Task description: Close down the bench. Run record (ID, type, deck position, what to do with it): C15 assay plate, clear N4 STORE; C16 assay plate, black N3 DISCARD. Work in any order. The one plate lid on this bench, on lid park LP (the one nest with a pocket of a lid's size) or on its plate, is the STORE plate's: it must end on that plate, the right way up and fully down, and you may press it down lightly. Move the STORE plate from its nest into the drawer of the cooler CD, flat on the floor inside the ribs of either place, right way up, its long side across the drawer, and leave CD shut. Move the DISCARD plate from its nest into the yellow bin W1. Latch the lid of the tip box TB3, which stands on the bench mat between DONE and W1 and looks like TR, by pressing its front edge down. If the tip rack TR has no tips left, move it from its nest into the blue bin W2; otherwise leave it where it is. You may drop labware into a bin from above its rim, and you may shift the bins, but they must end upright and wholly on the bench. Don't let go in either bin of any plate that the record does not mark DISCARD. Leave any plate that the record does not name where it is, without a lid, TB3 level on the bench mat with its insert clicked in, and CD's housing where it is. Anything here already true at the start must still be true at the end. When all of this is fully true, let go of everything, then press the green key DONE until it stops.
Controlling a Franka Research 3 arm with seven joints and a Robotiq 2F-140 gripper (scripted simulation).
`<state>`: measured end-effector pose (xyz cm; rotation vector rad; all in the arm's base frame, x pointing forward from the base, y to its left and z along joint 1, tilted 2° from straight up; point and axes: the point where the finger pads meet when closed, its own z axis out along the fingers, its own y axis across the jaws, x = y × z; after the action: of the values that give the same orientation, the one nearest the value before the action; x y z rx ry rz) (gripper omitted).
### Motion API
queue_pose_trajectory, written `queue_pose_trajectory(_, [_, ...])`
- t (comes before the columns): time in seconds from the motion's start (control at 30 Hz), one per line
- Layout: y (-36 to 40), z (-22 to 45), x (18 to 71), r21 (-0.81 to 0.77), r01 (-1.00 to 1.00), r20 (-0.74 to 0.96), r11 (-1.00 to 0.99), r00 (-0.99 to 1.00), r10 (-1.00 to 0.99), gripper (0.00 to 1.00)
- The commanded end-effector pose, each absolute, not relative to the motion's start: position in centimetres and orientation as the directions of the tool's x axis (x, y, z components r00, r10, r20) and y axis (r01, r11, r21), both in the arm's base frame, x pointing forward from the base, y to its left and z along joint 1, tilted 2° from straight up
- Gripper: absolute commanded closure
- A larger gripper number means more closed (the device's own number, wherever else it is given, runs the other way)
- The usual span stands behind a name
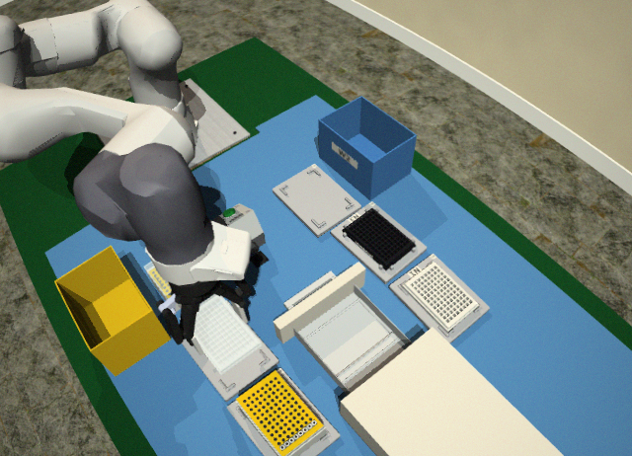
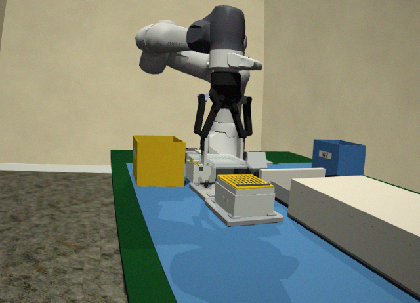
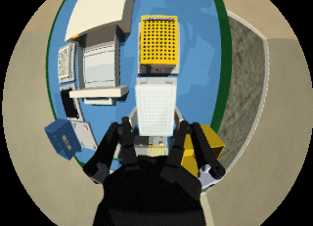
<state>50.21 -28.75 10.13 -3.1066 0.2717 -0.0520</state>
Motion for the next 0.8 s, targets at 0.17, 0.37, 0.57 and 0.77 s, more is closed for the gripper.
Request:
queue_pose_trajectory(0.17, [-28.9, 11.3, 50.0, -0.026, -0.169, 0.026, -0.985, 0.985, -0.17, 1.0])
queue_pose_trajectory(0.37, [-28.9, 12.1, 50.0, -0.026, -0.169, 0.026, -0.985, 0.985, -0.17, 1.0])
queue_pose_trajectory(0.57, [-28.9, 12.7, 50.0, -0.026, -0.169, 0.026, -0.985, 0.985, -0.17, 1.0])
queue_pose_trajectory(0.77, [-28.9, 13.5, 49.9, -0.026, -0.169, 0.026, -0.985, 0.985, -0.17, 1.0])
